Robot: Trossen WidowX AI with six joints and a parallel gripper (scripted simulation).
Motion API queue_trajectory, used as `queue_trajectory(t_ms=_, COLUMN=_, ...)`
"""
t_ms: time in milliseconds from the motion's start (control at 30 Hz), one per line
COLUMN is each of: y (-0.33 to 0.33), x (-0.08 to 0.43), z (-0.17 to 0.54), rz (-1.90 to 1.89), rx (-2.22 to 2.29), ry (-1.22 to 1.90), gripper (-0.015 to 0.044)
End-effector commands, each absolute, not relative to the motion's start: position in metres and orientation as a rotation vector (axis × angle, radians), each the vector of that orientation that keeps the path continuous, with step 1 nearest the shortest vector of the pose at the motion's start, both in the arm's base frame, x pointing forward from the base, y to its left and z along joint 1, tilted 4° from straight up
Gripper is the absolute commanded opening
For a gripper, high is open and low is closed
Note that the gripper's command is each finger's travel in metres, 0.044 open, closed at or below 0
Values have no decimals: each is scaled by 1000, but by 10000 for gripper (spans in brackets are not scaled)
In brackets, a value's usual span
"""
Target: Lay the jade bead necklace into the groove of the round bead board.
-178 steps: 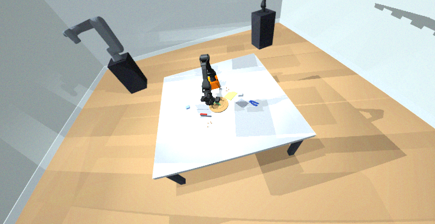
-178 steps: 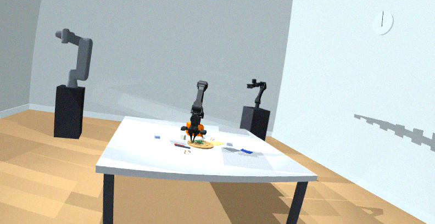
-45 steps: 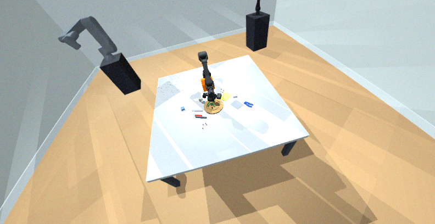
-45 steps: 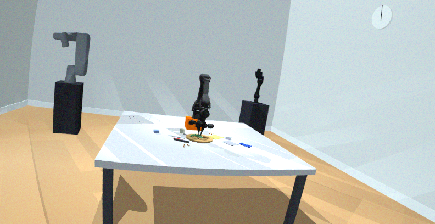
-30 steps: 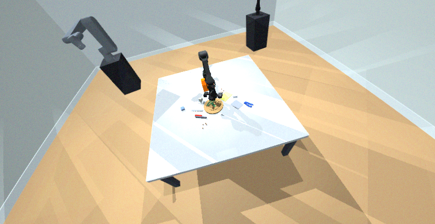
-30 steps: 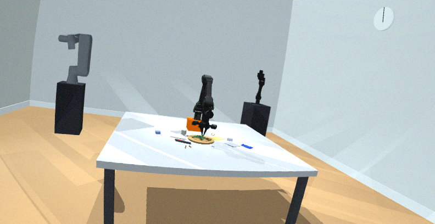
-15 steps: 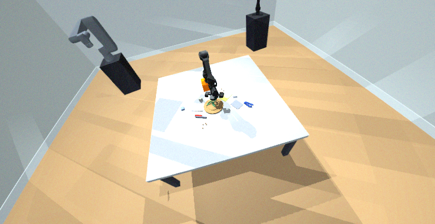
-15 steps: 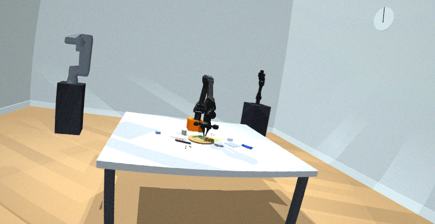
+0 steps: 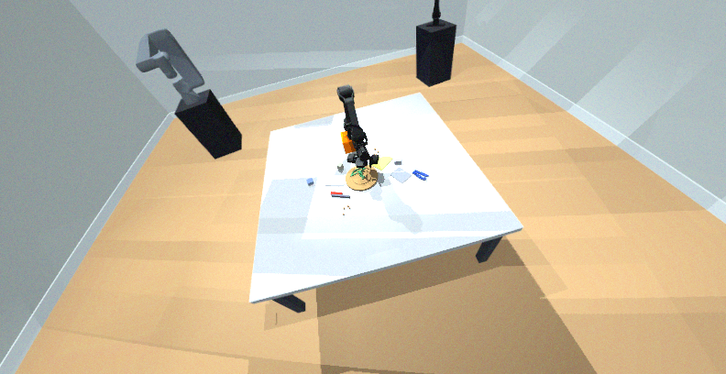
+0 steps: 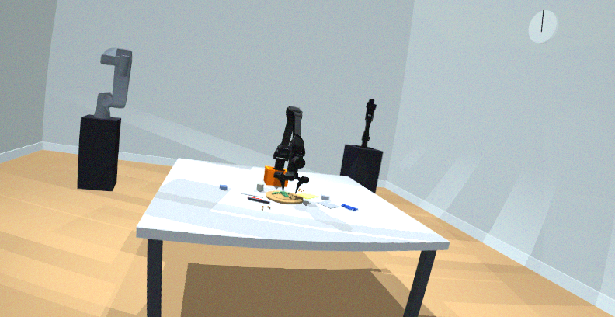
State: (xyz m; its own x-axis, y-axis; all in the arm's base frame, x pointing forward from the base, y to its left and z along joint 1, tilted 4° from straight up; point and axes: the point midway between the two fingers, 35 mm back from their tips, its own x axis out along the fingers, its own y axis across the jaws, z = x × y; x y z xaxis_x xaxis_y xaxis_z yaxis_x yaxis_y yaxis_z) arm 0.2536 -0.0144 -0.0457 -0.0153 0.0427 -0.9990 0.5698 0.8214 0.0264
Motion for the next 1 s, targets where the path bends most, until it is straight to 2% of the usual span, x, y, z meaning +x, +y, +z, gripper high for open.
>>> queue_trajectory(t_ms=0, y=-14, x=251, z=-43, rz=-452, rx=509, ry=1555, gripper=420)
queue_trajectory(t_ms=33, y=-14, x=253, z=-45, rz=-449, rx=506, ry=1551, gripper=440)
queue_trajectory(t_ms=967, y=-14, x=253, z=-43, rz=-452, rx=509, ry=1556, gripper=440)
